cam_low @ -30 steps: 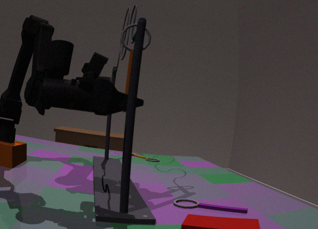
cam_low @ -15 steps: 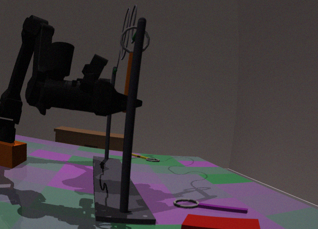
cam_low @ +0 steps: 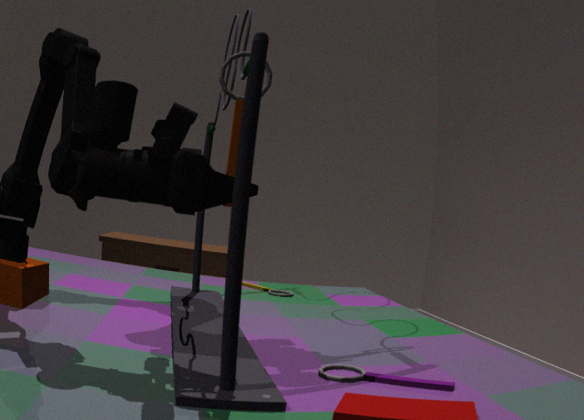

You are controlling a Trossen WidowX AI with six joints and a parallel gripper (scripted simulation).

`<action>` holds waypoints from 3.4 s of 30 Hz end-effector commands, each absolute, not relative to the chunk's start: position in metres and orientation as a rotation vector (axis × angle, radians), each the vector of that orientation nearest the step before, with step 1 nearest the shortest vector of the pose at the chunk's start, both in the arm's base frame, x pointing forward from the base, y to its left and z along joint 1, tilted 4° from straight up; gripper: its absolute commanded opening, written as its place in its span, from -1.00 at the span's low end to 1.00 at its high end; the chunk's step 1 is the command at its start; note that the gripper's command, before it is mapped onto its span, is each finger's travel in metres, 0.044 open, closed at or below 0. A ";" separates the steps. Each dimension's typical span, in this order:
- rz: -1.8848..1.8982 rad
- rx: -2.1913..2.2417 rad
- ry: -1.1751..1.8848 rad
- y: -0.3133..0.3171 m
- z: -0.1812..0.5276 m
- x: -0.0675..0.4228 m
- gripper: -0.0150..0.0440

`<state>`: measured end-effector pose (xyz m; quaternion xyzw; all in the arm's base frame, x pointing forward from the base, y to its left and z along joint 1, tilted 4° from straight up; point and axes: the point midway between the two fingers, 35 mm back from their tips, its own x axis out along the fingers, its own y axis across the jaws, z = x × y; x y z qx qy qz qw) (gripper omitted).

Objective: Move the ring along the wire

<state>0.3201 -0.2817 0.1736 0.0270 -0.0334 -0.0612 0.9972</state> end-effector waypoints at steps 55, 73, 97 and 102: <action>0.115 1.003 0.223 -0.143 0.256 0.286 -1.00; 0.280 1.316 0.284 -0.129 0.305 0.270 -1.00; 0.339 1.730 0.139 -0.124 0.374 0.276 -1.00; 0.347 1.755 0.134 -0.127 0.382 0.275 -1.00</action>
